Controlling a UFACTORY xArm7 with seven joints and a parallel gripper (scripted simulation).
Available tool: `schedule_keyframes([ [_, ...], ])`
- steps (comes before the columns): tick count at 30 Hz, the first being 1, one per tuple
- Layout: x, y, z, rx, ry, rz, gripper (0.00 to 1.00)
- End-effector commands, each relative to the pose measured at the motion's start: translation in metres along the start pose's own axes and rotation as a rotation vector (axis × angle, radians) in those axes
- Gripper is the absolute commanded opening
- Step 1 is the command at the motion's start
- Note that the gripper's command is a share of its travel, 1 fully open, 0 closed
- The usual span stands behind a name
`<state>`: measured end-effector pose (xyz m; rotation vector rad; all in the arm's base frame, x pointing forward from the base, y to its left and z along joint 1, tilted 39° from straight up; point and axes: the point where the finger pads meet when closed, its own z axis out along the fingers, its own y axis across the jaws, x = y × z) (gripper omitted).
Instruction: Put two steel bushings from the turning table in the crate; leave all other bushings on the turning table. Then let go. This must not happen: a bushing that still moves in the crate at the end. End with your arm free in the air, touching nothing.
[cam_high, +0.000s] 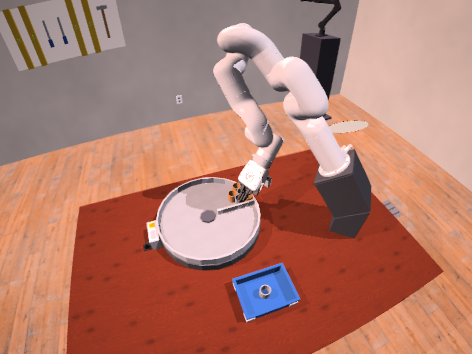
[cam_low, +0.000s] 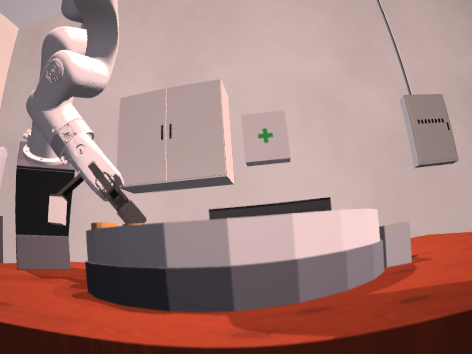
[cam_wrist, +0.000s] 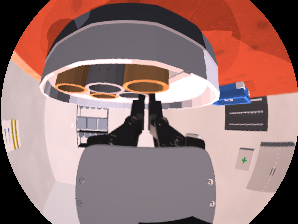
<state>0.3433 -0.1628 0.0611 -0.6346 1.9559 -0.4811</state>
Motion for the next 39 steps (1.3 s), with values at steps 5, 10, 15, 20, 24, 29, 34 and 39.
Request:
schedule_keyframes([
  [5, 0.000, 0.000, 0.000, 0.000, 0.000, 0.000, 0.00],
  [10, -0.001, 0.000, -0.001, 0.000, 0.000, 0.000, 0.00],
  [15, -0.008, 0.000, -0.009, 0.000, 0.000, 0.000, 0.00],
  [20, -0.022, 0.000, -0.026, 0.000, 0.000, 0.000, 0.00],
  [24, -0.034, 0.000, -0.040, 0.000, 0.000, 0.001, 0.00],
  [29, -0.040, 0.000, -0.048, 0.000, 0.000, 0.001, 0.00],
  [34, -0.044, 0.000, -0.052, 0.000, 0.000, 0.000, 0.00],
  [39, -0.044, 0.000, -0.052, 0.000, 0.000, 0.000, 0.00],
])
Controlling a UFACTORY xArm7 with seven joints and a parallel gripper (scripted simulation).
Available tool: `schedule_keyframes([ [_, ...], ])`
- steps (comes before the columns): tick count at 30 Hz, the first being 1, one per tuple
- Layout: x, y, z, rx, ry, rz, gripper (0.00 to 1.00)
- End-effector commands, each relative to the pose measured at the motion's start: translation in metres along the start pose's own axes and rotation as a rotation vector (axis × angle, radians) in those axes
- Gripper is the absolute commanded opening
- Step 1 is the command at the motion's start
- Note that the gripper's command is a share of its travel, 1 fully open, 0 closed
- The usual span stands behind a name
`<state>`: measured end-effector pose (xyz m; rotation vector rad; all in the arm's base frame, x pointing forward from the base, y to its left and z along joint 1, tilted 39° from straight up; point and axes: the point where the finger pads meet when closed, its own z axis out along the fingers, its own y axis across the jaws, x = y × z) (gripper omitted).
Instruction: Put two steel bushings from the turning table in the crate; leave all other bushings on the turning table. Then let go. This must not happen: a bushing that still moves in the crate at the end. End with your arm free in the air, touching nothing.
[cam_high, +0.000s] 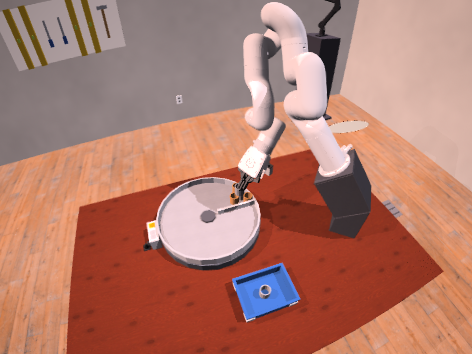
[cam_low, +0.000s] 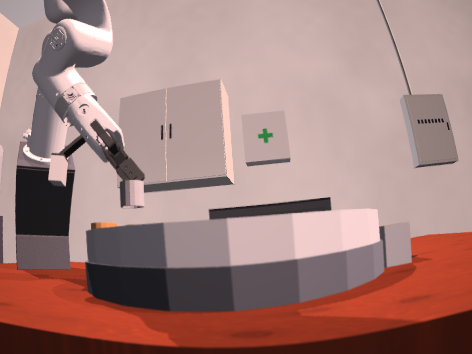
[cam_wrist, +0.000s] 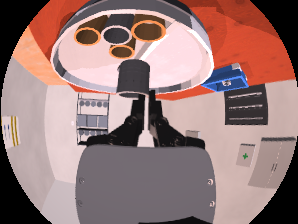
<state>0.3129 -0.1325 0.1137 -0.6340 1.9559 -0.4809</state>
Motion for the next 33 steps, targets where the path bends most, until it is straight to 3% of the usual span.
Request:
schedule_keyframes([
  [1, 0.000, 0.000, 0.000, 0.000, 0.000, 0.000, 0.00],
  [12, -0.001, 0.003, 0.001, -0.010, 0.000, -0.012, 0.00],
  [16, -0.006, 0.017, 0.004, -0.052, 0.001, -0.061, 0.00],
  [20, -0.014, 0.044, 0.011, -0.132, 0.001, -0.156, 0.00],
  [22, -0.014, 0.044, 0.011, -0.132, 0.001, -0.156, 0.00],
  [33, -0.046, 0.150, 0.038, -0.445, 0.001, -0.530, 0.00],
])
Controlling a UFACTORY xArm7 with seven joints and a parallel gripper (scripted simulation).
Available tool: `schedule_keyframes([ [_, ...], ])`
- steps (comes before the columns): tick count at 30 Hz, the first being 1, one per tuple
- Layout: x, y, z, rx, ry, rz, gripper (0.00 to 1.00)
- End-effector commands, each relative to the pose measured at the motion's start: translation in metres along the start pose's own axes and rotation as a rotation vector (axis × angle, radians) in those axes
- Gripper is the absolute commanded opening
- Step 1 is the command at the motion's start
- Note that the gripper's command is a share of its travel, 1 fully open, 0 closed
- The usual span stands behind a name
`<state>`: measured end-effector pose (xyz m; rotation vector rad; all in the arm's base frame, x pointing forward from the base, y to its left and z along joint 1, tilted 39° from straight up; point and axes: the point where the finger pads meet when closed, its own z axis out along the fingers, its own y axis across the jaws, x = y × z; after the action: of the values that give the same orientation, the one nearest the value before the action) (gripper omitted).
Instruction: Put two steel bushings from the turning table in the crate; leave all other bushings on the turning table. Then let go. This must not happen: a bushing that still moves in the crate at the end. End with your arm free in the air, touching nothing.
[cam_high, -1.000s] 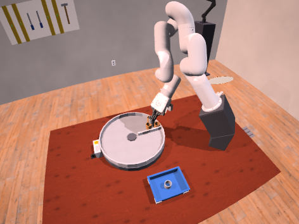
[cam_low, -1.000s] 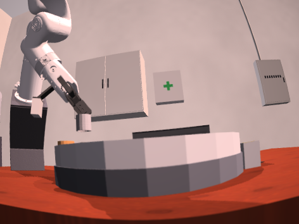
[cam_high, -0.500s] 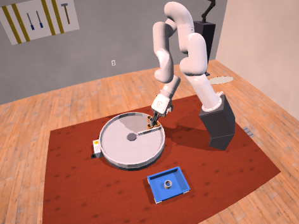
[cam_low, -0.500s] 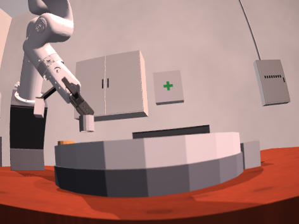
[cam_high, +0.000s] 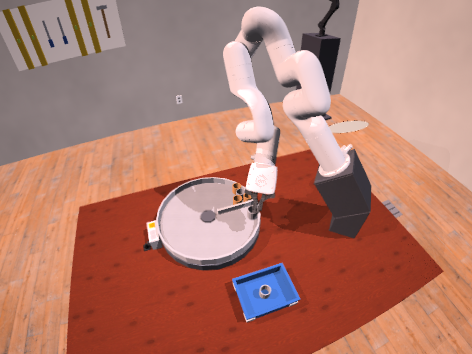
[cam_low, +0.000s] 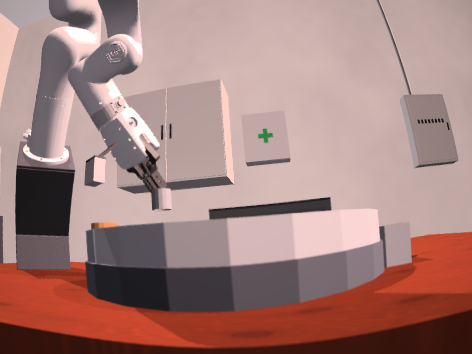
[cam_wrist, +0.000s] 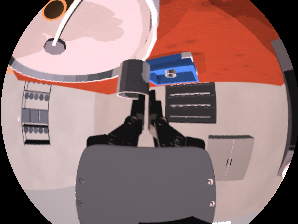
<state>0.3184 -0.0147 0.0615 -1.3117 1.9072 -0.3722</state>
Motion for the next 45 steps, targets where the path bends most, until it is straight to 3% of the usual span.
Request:
schedule_keyframes([
  [1, -0.022, 0.020, 0.031, -0.106, 0.017, -0.123, 0.00],
  [4, -0.040, 0.037, 0.046, -0.184, 0.016, -0.215, 0.00],
  [7, -0.040, 0.038, 0.047, -0.187, 0.016, -0.217, 0.00],
  [10, -0.064, 0.060, 0.067, -0.294, 0.016, -0.343, 0.00],
  [21, -0.115, 0.111, 0.113, -0.532, 0.016, -0.622, 0.00],
  [32, -0.135, 0.133, 0.131, -0.629, 0.017, -0.737, 0.00],
  [45, -0.141, 0.137, 0.135, -0.645, 0.014, -0.758, 0.00],
])
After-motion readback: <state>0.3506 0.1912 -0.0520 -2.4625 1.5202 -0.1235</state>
